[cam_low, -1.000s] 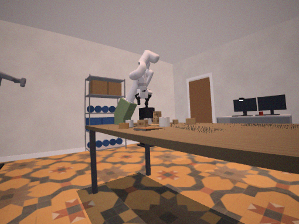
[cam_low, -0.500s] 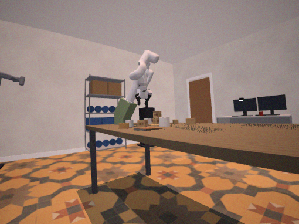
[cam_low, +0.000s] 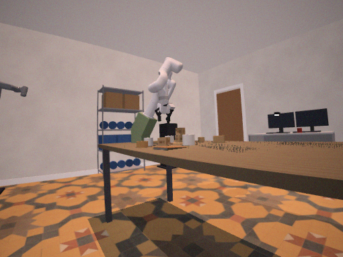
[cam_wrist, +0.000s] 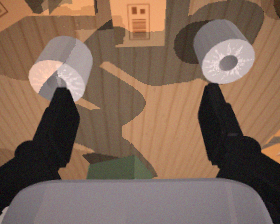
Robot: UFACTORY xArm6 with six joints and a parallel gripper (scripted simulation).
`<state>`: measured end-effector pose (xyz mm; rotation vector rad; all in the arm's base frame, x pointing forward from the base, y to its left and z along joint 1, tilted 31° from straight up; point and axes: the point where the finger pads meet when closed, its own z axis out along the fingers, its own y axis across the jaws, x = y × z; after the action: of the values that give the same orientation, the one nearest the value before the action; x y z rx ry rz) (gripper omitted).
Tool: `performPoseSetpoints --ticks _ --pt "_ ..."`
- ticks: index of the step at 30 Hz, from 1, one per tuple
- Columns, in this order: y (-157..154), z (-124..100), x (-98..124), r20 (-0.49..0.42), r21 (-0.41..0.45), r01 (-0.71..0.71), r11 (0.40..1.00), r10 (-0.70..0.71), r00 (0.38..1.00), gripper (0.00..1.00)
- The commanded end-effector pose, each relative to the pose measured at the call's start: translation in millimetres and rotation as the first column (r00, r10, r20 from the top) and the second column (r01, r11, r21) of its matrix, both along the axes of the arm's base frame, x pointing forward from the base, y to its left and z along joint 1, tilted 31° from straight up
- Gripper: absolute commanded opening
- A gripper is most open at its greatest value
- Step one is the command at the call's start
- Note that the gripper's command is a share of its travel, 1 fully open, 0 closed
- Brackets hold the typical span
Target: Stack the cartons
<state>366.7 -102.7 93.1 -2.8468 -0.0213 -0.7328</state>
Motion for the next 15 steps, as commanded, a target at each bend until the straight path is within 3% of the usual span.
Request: performPoseSetpoints --ticks 1,15 --pt "0.0 -1.5 2.2 0.002 -0.001 0.0 1.0 0.0 1.0 1.0" --pt "2.1 -10.2 8.4 0.002 -0.001 0.0 1.0 0.0 1.0 1.0"
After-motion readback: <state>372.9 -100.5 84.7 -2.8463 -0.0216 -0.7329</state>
